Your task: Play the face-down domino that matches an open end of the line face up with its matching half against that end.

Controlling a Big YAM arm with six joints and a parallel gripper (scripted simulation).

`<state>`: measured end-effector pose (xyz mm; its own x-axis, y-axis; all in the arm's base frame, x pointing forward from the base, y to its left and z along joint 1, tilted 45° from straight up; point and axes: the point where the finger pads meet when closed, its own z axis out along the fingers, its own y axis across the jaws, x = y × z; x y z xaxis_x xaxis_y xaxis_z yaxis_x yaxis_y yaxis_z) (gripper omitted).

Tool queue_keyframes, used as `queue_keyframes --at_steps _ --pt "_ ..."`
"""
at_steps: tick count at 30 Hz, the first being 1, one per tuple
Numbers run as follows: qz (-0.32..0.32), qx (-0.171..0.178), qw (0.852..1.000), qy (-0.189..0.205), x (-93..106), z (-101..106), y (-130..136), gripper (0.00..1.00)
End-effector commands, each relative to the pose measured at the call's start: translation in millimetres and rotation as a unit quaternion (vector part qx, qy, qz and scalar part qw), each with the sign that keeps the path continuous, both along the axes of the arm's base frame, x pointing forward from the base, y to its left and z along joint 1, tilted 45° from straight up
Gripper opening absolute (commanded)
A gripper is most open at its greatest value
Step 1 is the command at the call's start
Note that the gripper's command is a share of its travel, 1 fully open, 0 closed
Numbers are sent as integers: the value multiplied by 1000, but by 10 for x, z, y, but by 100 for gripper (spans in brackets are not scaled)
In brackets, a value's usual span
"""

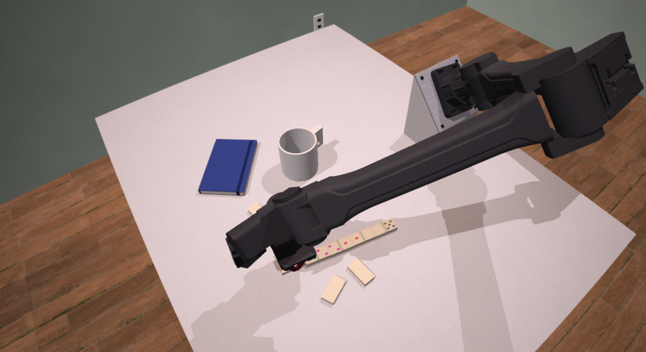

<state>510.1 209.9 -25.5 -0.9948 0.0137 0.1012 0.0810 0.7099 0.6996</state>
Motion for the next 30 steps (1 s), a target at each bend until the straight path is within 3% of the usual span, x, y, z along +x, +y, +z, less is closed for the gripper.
queue_keyframes --at_steps 1,30 --pt "-4 -1 1000 -2 1 18 16 22" --pt "-2 0 1000 -7 21 70 54 22"
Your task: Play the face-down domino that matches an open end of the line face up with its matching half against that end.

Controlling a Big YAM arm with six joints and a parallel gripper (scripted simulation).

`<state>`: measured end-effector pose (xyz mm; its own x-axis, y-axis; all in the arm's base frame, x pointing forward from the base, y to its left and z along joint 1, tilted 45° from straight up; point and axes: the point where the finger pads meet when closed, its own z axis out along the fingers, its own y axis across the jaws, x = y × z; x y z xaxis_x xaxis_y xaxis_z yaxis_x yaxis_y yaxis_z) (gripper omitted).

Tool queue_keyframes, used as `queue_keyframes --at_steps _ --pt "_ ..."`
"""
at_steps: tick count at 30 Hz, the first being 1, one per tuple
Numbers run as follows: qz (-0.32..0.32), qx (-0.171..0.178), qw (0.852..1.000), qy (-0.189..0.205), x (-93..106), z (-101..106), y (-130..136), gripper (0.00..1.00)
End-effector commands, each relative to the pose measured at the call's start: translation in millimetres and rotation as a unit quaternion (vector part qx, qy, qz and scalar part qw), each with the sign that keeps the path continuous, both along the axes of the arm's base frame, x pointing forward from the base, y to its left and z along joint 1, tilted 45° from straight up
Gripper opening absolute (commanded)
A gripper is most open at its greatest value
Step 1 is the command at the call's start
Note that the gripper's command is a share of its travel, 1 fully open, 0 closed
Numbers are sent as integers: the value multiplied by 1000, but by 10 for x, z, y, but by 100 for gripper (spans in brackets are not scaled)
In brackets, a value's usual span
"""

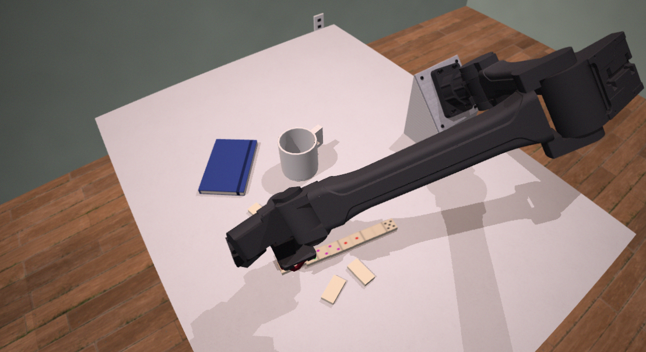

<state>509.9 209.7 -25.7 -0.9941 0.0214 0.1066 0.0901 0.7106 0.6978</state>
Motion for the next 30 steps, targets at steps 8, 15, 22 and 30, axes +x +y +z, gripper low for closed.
queue_keyframes --at_steps 8,15,22,30 --pt "2 0 1000 -11 22 76 65 22" --pt "3 0 1000 -11 27 80 51 22" --pt "5 0 1000 -14 26 101 82 22" --pt "3 0 1000 -10 30 79 39 22"
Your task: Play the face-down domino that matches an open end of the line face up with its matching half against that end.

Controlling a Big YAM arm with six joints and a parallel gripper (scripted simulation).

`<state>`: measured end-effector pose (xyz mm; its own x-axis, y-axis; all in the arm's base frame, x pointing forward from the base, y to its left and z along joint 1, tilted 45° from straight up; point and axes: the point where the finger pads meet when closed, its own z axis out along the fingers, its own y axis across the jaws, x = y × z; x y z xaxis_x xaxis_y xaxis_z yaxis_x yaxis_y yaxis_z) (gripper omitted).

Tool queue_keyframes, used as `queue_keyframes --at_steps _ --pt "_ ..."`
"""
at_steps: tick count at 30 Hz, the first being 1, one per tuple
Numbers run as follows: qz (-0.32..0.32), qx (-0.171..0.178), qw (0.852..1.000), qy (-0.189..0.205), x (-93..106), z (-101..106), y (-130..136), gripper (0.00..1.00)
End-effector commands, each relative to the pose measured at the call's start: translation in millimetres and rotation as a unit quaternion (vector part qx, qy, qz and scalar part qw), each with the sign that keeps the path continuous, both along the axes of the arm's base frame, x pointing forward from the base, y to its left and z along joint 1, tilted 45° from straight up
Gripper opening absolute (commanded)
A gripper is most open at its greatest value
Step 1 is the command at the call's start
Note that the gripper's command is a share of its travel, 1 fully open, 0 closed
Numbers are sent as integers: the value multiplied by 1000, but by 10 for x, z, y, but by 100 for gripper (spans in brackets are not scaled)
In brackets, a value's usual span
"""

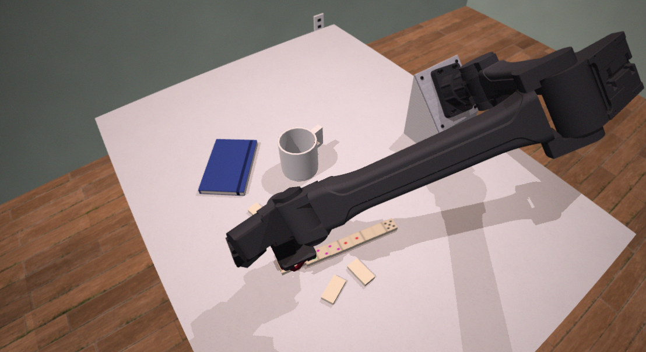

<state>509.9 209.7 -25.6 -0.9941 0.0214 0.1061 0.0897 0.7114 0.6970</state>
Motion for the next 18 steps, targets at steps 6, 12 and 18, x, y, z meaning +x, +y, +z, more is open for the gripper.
queue_keyframes --at_steps 6,12,18 --pt "8 1 1000 -16 31 125 100 22" --pt "8 1 1000 -16 31 125 100 22" --pt "2 0 1000 -10 41 81 44 22"
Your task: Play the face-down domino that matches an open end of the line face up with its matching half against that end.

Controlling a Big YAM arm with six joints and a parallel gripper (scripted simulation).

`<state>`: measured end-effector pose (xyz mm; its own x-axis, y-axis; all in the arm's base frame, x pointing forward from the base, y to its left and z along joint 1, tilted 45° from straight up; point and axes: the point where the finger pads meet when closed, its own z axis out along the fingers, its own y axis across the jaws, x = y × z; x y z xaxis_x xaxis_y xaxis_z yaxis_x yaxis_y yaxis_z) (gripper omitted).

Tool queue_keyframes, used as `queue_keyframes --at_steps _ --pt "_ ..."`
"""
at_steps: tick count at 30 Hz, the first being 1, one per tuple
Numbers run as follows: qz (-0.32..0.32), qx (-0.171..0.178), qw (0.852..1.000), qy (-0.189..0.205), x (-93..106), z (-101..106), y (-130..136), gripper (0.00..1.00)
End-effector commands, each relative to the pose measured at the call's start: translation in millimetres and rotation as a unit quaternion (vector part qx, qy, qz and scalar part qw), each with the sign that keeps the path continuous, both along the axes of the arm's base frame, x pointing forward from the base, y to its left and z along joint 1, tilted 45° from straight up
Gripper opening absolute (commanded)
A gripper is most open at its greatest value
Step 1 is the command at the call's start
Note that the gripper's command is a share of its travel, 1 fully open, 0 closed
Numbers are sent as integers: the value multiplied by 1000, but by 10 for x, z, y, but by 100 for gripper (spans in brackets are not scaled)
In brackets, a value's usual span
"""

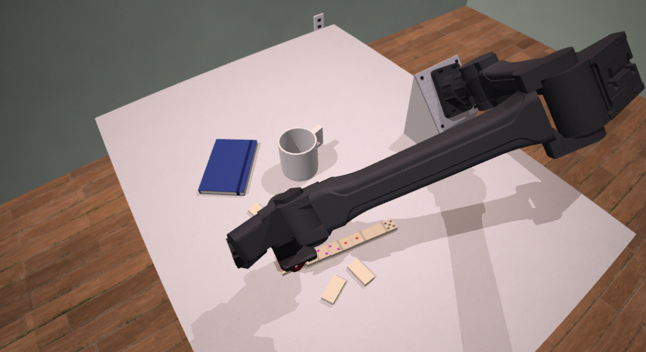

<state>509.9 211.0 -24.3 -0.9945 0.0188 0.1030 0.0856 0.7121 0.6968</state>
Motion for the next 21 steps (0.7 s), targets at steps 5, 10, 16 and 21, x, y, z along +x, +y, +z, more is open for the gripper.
queue_keyframes --at_steps 5,10,16,21 --pt "4 0 1000 -12 50 94 69 22" --pt "4 0 1000 -12 50 94 69 22" --pt "2 1 1000 -9 42 76 33 22" --pt "6 1 1000 -15 54 119 89 22"
